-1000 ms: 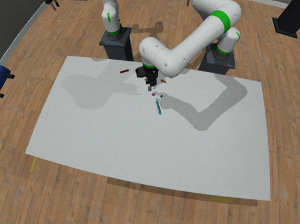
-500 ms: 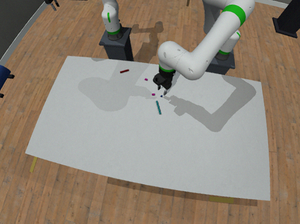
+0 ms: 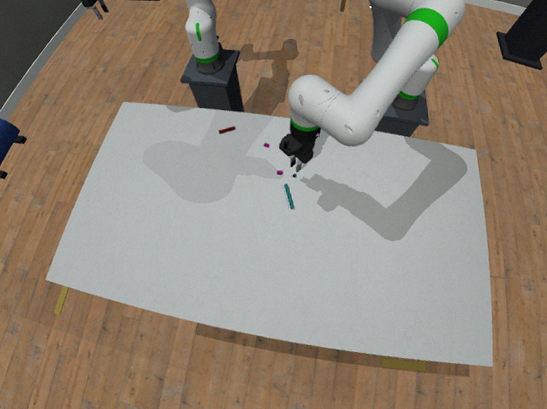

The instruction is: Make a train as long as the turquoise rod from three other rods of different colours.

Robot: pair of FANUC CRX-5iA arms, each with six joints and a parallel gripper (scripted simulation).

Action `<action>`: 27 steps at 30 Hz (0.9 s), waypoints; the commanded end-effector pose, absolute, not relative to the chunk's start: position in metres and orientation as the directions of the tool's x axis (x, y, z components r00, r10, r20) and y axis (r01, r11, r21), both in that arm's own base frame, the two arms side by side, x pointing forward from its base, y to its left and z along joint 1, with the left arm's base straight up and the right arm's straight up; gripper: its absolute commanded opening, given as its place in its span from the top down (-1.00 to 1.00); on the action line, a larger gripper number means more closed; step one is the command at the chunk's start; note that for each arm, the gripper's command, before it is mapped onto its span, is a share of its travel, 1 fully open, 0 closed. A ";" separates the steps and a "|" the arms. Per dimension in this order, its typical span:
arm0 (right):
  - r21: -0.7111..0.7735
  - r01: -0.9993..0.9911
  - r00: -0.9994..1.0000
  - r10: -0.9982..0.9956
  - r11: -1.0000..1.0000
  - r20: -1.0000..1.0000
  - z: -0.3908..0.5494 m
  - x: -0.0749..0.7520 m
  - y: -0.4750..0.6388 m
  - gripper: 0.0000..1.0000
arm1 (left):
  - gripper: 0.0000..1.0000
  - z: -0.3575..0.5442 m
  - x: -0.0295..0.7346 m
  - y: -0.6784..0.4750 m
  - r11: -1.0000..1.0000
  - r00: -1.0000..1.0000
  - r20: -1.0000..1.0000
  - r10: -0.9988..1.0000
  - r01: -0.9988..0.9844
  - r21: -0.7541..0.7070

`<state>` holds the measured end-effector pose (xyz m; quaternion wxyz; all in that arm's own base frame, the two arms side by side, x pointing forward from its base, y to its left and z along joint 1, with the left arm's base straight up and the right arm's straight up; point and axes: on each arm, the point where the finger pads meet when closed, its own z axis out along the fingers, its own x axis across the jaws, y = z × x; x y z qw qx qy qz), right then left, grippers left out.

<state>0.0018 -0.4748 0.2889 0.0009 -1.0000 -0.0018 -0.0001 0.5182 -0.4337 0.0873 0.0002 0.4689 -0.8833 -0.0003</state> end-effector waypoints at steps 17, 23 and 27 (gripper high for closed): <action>0.000 0.004 1.000 0.004 -1.000 0.000 0.290 0.002 -0.475 -1.00 | -0.07 0.083 0.519 -0.434 0.560 -0.560 0.000 -0.829 -0.829 -0.002; 0.000 0.004 1.000 0.004 -1.000 0.000 0.290 0.002 -0.475 -1.00 | -0.07 0.078 0.519 -0.434 0.560 -0.560 0.000 -0.829 -0.829 -0.002; 0.000 0.004 1.000 0.004 -1.000 0.000 0.290 0.002 -0.475 -1.00 | -0.07 0.072 0.519 -0.434 0.560 -0.560 0.000 -0.829 -0.829 -0.002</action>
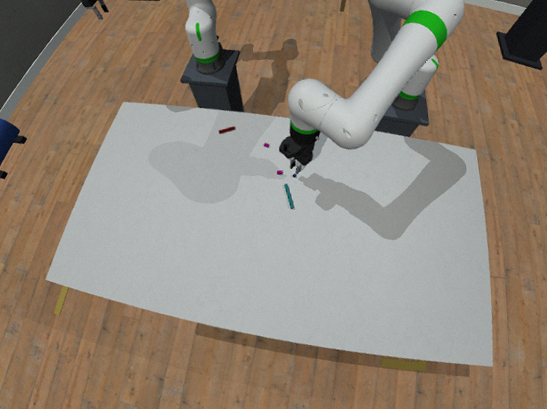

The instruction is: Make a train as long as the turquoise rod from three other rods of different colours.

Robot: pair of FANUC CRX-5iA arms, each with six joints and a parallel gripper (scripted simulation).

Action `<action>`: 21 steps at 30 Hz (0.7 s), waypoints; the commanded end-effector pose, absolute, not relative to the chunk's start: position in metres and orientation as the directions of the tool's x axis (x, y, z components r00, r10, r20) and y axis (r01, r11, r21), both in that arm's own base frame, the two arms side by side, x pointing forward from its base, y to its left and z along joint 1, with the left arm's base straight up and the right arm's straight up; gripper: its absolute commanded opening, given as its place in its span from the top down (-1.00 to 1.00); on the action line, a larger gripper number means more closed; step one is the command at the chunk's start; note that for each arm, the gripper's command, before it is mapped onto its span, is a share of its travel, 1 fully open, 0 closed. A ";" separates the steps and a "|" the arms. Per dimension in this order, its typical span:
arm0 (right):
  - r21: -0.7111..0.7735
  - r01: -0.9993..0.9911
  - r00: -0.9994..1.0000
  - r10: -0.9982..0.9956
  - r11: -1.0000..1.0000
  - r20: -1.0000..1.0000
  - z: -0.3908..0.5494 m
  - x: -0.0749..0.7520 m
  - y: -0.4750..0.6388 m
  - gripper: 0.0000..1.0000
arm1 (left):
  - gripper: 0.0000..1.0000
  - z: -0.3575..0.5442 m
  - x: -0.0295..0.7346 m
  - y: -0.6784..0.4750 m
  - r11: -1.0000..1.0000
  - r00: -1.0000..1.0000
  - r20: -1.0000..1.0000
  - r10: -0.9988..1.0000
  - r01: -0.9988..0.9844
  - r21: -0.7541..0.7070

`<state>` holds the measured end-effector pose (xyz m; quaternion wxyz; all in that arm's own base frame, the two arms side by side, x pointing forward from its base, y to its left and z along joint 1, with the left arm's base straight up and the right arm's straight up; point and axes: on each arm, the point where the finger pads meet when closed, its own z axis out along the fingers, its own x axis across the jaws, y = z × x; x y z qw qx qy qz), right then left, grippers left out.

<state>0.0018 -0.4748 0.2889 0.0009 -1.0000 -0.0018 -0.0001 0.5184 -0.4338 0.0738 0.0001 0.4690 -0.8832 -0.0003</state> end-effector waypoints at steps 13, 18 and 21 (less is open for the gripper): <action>0.000 0.004 1.000 0.004 -1.000 0.000 0.290 0.002 -0.475 -1.00 | -0.07 0.055 0.519 -0.435 0.560 -0.560 0.000 -0.829 -0.829 -0.002; 0.000 0.004 1.000 0.004 -1.000 0.000 0.290 0.002 -0.475 -1.00 | -0.07 0.048 0.519 -0.435 0.560 -0.560 0.000 -0.829 -0.829 -0.002; 0.000 0.004 1.000 0.004 -1.000 0.000 0.290 0.002 -0.475 -1.00 | -0.07 0.044 0.519 -0.435 0.560 -0.560 0.000 -0.829 -0.829 -0.002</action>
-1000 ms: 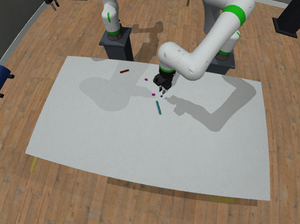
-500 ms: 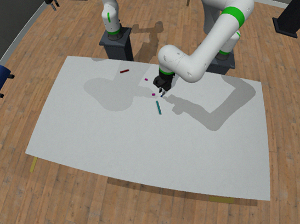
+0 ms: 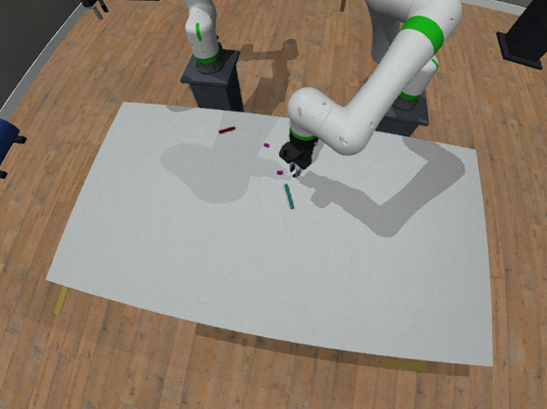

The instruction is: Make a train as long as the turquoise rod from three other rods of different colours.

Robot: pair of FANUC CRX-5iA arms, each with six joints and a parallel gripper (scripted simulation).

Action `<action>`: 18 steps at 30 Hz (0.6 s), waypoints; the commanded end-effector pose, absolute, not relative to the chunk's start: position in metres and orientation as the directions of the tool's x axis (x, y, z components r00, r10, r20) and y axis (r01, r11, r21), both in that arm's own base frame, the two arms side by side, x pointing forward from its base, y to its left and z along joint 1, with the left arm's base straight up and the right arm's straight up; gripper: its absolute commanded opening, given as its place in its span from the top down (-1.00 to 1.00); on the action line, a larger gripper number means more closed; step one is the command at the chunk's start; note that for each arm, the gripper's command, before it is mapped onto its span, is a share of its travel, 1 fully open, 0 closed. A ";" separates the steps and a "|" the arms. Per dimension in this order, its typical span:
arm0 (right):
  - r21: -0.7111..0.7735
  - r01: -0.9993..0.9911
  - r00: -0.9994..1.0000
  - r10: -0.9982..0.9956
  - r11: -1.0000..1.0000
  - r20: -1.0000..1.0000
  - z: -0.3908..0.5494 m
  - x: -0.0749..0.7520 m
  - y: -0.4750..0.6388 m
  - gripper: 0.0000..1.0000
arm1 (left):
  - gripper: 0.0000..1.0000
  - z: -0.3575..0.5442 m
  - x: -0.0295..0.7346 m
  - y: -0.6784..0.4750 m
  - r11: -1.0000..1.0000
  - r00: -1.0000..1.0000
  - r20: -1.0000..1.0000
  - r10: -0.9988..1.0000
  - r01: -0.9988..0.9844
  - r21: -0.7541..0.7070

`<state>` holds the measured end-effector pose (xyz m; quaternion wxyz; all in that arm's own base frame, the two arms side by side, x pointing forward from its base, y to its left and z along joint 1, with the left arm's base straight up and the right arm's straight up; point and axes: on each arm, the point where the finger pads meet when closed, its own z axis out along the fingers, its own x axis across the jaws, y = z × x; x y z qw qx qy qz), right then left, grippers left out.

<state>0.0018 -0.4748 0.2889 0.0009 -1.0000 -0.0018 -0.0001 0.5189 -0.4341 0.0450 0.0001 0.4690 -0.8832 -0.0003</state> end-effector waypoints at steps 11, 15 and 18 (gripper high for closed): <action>0.000 0.004 1.000 0.004 -1.000 0.000 0.290 0.002 -0.475 -1.00 | -0.07 0.038 0.520 -0.435 0.560 -0.560 0.000 -0.829 -0.829 -0.002; 0.000 0.004 1.000 0.004 -1.000 0.000 0.290 0.002 -0.475 -1.00 | -0.07 0.037 0.520 -0.435 0.560 -0.560 0.000 -0.829 -0.829 -0.002; 0.000 0.004 1.000 0.004 -1.000 0.000 0.290 0.002 -0.475 -1.00 | -0.07 0.037 0.520 -0.435 0.560 -0.560 0.000 -0.829 -0.829 -0.002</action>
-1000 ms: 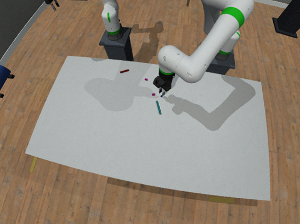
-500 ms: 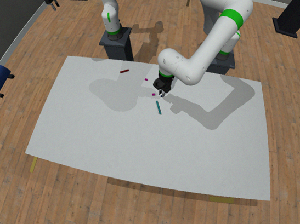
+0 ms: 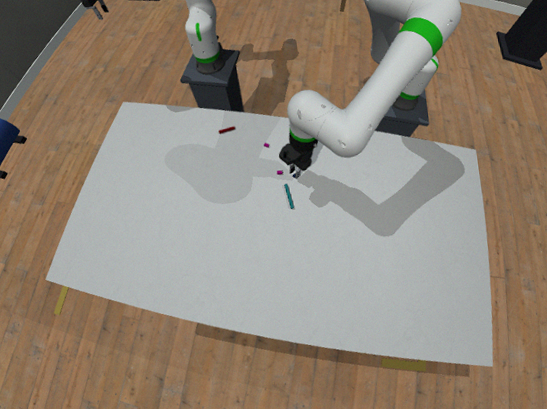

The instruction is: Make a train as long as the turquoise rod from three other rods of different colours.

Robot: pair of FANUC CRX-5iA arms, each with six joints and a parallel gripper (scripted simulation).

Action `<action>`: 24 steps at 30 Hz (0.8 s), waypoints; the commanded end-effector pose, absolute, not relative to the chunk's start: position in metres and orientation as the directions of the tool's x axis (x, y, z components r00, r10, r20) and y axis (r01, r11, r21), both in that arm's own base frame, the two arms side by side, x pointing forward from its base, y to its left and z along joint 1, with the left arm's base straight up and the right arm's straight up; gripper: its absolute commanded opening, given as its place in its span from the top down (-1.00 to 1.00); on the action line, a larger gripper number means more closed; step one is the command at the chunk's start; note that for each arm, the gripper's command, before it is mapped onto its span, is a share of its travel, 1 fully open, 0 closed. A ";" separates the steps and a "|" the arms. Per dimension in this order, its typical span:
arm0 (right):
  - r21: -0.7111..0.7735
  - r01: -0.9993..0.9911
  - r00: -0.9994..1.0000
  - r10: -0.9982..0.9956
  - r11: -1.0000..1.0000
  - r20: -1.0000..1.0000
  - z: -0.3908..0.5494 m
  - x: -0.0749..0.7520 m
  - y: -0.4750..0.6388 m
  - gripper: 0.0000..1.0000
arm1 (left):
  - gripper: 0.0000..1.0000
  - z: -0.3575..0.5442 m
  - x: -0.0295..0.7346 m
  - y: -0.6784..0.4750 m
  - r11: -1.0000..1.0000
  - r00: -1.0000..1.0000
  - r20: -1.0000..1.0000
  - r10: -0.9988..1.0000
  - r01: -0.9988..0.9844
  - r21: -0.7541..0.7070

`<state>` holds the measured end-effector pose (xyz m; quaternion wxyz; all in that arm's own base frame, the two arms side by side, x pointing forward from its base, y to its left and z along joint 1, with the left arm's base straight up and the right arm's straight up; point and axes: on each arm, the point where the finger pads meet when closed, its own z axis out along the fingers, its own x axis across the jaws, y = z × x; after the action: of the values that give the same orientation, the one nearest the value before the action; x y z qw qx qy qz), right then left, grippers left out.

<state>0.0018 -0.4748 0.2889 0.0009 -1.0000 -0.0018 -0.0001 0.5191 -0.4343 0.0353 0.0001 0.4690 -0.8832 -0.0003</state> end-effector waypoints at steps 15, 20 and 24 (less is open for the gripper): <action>0.000 0.004 1.000 0.004 -1.000 0.000 0.290 0.002 -0.475 -1.00 | -0.07 0.036 0.520 -0.435 0.560 -0.560 0.000 -0.829 -0.829 -0.002; 0.000 0.004 1.000 0.004 -1.000 0.000 0.290 0.002 -0.475 -1.00 | -0.07 0.035 0.520 -0.435 0.560 -0.560 0.000 -0.829 -0.829 -0.002; 0.000 0.004 1.000 0.004 -1.000 0.000 0.290 0.002 -0.475 -1.00 | -0.07 0.032 0.520 -0.435 0.560 -0.560 0.000 -0.829 -0.829 -0.002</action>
<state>0.0018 -0.4748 0.2889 0.0009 -1.0000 -0.0018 -0.0001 0.5191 -0.4343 0.0320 0.0001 0.4690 -0.8832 -0.0002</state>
